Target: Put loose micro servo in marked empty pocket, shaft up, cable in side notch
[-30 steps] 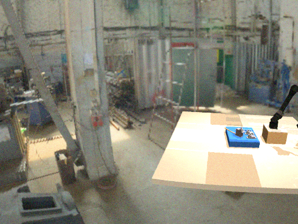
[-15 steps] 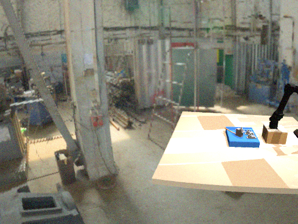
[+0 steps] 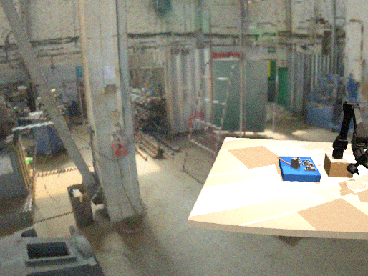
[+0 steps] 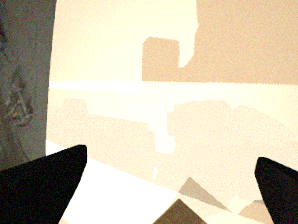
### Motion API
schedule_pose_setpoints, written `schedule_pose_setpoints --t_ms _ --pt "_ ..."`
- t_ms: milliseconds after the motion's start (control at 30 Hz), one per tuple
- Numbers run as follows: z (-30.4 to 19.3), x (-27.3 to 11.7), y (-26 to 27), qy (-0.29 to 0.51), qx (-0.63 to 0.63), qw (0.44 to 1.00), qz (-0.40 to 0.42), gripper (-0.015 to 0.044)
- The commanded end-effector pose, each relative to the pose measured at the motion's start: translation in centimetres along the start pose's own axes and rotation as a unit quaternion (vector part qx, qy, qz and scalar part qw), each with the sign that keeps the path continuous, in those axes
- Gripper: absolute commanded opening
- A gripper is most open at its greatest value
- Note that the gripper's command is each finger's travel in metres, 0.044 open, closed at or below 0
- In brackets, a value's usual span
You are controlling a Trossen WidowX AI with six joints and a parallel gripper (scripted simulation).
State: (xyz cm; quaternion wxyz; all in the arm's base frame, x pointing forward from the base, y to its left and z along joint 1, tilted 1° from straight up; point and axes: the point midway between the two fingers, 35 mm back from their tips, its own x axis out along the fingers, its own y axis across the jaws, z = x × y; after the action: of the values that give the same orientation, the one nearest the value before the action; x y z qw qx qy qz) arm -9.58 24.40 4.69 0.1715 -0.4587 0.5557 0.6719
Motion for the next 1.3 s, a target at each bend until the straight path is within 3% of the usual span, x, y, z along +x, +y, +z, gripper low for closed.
schedule_pose_setpoints --t_ms 0,400,667,933,1267 --pt "-0.4 -2.8 -3.8 -0.039 -0.023 0.998 -0.036 0.044" --pt "-8.5 -11.7 -16.0 -0.099 -0.089 0.975 -0.18 0.044" --pt "-19.7 -16.2 -21.8 -0.046 -0.149 0.949 -0.275 0.044" --pt "-32.0 -17.9 -23.0 0.041 -0.185 0.932 -0.309 0.044" --pt "-32.9 -16.9 -23.6 0.049 -0.188 0.931 -0.309 0.044"
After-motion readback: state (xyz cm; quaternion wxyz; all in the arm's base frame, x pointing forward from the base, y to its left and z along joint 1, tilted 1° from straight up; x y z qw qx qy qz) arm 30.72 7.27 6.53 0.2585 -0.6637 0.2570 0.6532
